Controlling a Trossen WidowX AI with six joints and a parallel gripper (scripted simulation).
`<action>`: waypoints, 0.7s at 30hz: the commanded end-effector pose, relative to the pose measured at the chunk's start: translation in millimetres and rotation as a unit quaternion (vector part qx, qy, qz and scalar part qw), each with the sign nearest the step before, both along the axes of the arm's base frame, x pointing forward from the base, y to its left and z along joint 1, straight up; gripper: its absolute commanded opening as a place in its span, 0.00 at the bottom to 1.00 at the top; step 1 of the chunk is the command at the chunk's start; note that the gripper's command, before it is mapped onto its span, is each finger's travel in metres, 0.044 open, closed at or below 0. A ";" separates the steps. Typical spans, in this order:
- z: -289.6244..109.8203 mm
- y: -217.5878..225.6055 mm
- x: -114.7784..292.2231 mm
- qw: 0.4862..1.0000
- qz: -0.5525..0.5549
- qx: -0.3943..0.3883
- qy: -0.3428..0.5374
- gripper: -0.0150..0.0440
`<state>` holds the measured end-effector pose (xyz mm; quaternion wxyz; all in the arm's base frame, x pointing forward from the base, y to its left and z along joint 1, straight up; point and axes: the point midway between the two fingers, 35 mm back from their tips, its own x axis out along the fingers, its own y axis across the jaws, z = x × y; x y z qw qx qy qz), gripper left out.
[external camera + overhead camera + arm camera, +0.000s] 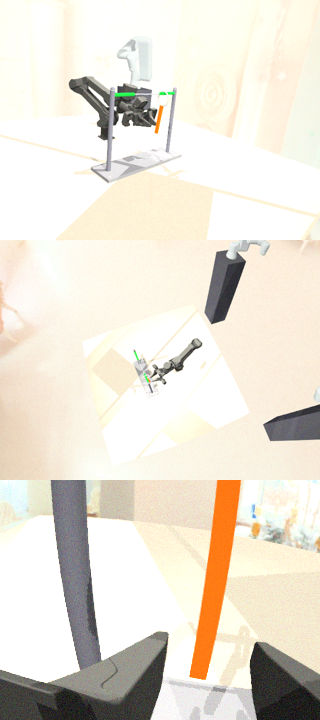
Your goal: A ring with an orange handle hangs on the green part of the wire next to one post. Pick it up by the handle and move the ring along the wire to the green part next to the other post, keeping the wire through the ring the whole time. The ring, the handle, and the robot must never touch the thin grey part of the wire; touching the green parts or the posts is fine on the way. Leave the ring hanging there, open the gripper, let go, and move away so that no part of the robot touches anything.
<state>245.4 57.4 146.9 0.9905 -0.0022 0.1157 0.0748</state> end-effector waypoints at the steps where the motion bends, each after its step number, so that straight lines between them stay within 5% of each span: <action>1: -1.0 -1.0 -0.2 1.000 -0.003 0.000 0.002 0.53; 8: -1.0 -1.0 -0.2 1.000 -0.003 0.000 0.002 0.53; 18: 10.4 -6.5 -41.9 1.000 0.000 0.000 0.002 0.97; 21: 10.3 -8.8 -49.3 1.000 0.000 0.000 0.002 1.00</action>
